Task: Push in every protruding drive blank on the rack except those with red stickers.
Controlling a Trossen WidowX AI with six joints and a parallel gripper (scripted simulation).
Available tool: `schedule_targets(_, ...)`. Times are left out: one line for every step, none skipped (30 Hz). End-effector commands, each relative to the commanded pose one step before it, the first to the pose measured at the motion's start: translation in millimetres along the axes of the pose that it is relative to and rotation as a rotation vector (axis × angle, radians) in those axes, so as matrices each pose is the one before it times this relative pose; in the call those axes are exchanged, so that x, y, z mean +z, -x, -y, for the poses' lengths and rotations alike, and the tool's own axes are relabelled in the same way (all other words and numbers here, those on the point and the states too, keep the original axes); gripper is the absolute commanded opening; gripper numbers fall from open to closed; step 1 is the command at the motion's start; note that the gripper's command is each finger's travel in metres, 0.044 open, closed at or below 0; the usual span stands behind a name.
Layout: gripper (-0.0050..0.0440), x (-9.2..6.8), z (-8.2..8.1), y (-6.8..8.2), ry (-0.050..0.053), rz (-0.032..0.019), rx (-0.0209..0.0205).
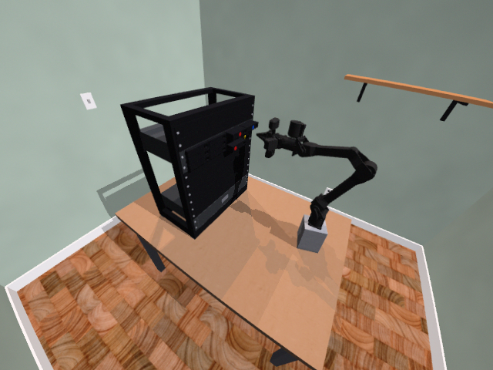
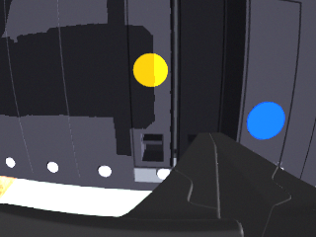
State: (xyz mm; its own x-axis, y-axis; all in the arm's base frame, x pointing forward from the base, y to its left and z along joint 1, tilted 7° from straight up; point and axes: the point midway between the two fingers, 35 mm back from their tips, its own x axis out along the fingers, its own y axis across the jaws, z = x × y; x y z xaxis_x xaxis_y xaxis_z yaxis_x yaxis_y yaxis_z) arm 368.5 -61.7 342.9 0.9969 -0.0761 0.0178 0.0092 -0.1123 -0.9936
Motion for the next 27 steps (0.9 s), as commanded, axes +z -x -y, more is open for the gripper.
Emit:
schedule_targets(0.0,-0.75,7.12,13.48,-0.0001,-0.00125,-0.01884)
schedule_targets(0.0,-0.01,0.08,2.08,0.0,0.0,0.0)
schedule_targets(0.0,-0.01,0.06,1.52,0.0,0.0,0.0)
schedule_targets(0.0,0.0,0.03,1.0,0.0,0.0,0.0)
schedule_targets(0.0,0.0,0.02,0.55,0.0,0.0,0.0)
schedule_targets(0.0,0.0,0.01,0.22,0.0,0.0,0.0)
schedule_targets(0.0,0.0,0.0,0.03,0.0,0.0,0.0)
schedule_targets(0.0,0.04,0.34,0.11,0.0,0.0,0.0)
schedule_targets(0.0,0.21,1.93,0.64,0.0,0.0,0.0)
schedule_targets(0.0,0.43,3.93,1.32,0.0,0.0,0.0)
schedule_targets(0.0,0.58,5.39,1.81,0.0,0.0,0.0)
schedule_targets(0.0,0.63,5.83,1.96,0.0,0.0,0.0)
schedule_targets(0.0,0.56,5.16,1.74,0.0,0.0,0.0)
schedule_targets(0.0,0.39,3.62,1.21,0.0,0.0,0.0)
schedule_targets(0.0,0.19,1.75,0.6,0.0,0.0,0.0)
schedule_targets(0.0,0.03,0.31,0.11,0.0,0.0,0.0)
schedule_targets(0.0,0.0,0.0,0.0,0.0,0.0,0.0)
schedule_targets(0.0,0.0,0.0,0.0,0.0,0.0,0.0)
schedule_targets(0.0,0.0,0.0,-0.15,0.0,0.0,0.0)
schedule_targets(0.0,0.0,0.01,-0.91,0.0,0.0,0.0)
schedule_targets(0.0,0.0,0.0,-2.07,0.0,0.0,0.0)
schedule_targets(0.0,0.0,0.0,-3.31,0.0,0.0,0.0)
schedule_targets(0.0,0.0,0.0,-4.39,0.0,0.0,0.0)
schedule_targets(0.0,0.0,0.0,-5.11,0.0,0.0,0.0)
schedule_targets(0.0,0.0,0.0,-5.38,0.0,0.0,0.0)
schedule_targets(0.0,0.0,0.0,-5.14,0.0,0.0,0.0)
schedule_targets(0.0,0.0,0.0,-4.43,0.0,0.0,0.0)
